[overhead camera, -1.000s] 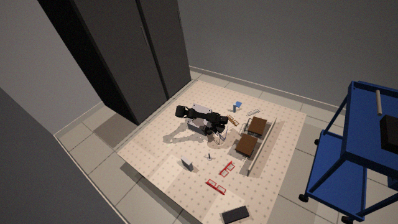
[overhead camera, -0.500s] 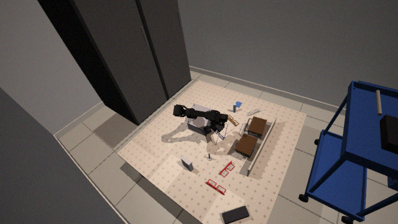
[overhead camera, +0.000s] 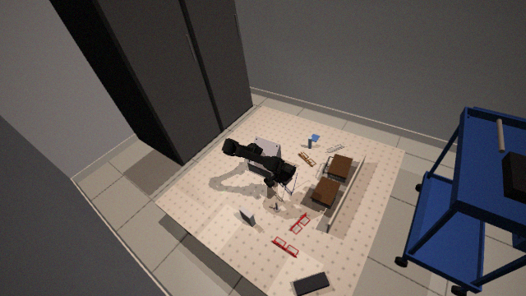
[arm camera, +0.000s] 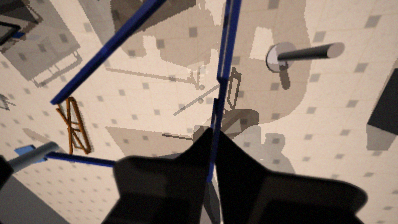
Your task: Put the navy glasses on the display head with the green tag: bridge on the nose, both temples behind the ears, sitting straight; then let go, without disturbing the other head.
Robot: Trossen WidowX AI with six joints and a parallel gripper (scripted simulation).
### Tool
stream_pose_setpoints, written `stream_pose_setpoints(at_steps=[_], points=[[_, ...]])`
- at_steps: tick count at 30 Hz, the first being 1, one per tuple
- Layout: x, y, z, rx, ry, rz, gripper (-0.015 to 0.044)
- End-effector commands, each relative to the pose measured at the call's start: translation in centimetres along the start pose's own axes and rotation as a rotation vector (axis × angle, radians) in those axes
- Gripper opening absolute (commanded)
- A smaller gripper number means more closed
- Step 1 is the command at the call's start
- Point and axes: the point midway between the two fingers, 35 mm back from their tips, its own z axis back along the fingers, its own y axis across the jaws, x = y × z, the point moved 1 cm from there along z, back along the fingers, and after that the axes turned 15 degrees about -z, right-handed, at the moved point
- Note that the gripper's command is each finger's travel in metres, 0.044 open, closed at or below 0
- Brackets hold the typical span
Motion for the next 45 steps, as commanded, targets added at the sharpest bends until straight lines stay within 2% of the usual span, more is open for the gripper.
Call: stream_pose_setpoints(at_steps=[1, 21, 28, 39, 45], points=[[1.4, -1.8, 0.3, 0.01, -0.009, -0.003, 0.0], [5.2, -13.1, 1.5, -0.037, -0.048, -0.001, 0.0], [5.3, -13.2, 0.9, -0.038, -0.048, -0.001, 0.0], [5.5, -13.4, -4.4, -0.041, -0.05, 0.0, 0.0], [5.4, -13.6, -4.5, -0.041, -0.05, 0.0, 0.0]])
